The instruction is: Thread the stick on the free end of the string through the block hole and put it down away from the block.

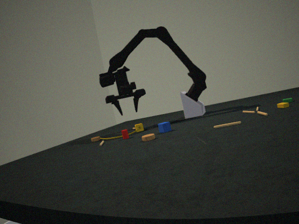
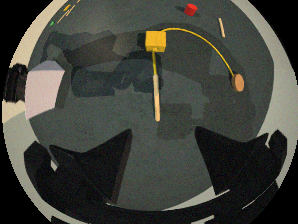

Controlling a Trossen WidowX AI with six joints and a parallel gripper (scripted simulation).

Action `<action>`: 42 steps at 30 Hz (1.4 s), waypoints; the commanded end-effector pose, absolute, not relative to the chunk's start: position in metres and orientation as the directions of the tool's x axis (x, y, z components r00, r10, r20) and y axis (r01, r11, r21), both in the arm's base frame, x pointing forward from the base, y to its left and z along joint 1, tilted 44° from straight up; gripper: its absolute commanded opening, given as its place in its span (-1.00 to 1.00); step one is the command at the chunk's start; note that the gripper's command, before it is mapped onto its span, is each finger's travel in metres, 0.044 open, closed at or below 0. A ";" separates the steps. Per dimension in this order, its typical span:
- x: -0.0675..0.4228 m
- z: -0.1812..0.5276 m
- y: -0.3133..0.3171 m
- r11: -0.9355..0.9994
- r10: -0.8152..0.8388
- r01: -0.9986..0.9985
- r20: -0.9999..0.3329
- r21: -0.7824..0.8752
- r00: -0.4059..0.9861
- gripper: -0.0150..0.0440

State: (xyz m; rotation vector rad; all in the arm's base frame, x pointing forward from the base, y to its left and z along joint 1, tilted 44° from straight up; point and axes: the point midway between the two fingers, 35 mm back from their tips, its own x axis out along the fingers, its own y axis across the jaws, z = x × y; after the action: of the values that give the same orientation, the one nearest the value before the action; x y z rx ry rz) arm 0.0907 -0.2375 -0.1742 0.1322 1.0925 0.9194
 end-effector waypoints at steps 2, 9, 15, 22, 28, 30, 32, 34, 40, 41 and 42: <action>0.089 -0.154 -0.256 0.638 0.696 -0.574 -0.704 0.513 0.143 1.00; 0.089 -0.153 -0.257 0.637 0.696 -0.574 -0.704 0.513 0.143 1.00; 0.089 -0.156 -0.254 0.639 0.699 -0.569 -0.700 0.518 0.148 1.00; 0.089 -0.156 -0.254 0.639 0.699 -0.569 -0.700 0.518 0.148 1.00; 0.089 -0.156 -0.254 0.639 0.699 -0.569 -0.700 0.518 0.148 1.00; 0.089 -0.156 -0.254 0.639 0.699 -0.569 -0.700 0.518 0.148 1.00; 0.089 -0.156 -0.254 0.639 0.699 -0.569 -0.700 0.518 0.148 1.00; 0.089 -0.156 -0.254 0.639 0.699 -0.569 -0.700 0.518 0.148 1.00; 0.089 -0.156 -0.254 0.639 0.699 -0.569 -0.700 0.518 0.148 1.00; 0.089 -0.156 -0.254 0.639 0.699 -0.569 -0.700 0.518 0.148 1.00; 0.089 -0.156 -0.254 0.639 0.699 -0.569 -0.700 0.518 0.148 1.00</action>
State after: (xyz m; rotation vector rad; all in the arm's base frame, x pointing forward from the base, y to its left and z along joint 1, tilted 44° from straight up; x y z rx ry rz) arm 0.0893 -0.2537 -0.1556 0.1415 1.0898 0.9158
